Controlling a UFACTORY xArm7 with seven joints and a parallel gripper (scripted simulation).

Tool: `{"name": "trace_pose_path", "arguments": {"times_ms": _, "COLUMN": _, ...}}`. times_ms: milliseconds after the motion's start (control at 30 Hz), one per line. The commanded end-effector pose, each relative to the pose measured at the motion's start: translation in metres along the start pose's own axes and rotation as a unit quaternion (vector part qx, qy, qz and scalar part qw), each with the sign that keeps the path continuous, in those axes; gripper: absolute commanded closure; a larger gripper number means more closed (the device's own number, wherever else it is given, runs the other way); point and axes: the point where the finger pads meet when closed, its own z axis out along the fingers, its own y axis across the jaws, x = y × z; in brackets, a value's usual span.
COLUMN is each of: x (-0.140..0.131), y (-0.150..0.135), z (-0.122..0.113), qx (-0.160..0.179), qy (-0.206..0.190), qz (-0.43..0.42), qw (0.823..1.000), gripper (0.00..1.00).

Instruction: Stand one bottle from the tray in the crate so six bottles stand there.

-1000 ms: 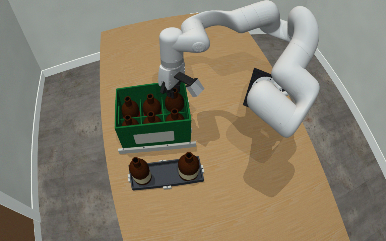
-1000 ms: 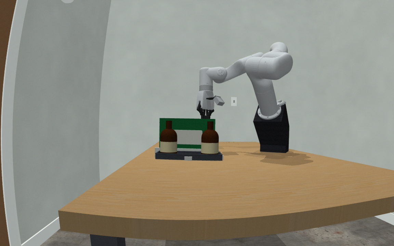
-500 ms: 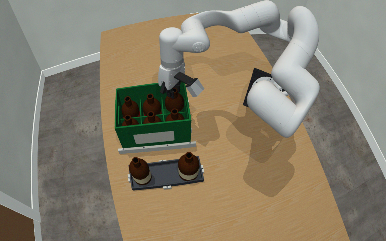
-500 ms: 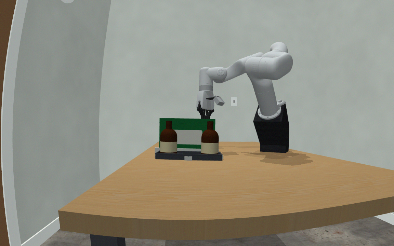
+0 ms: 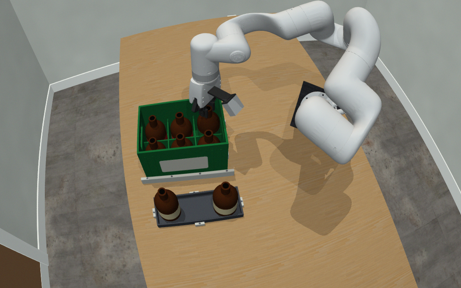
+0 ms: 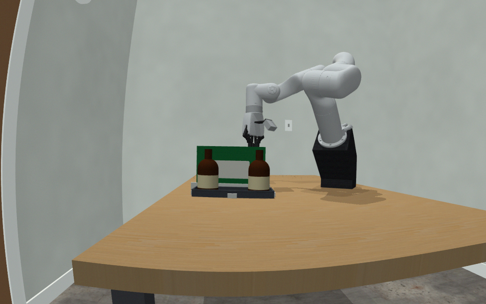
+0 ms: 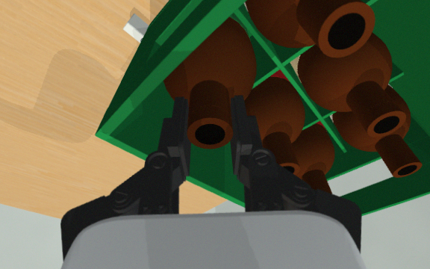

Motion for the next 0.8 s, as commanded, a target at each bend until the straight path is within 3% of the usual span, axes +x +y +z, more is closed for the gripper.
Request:
{"name": "trace_pose_path", "arguments": {"times_ms": 0, "x": -0.0011, "y": -0.0002, "z": -0.0001, "qx": 0.000, "qy": -0.002, "qz": 0.000, "qw": 1.000, "gripper": 1.00}}
{"name": "trace_pose_path", "arguments": {"times_ms": 767, "x": -0.0012, "y": -0.0002, "z": 0.0085, "qx": 0.000, "qy": -0.002, "qz": 0.000, "qw": 1.000, "gripper": 1.00}}
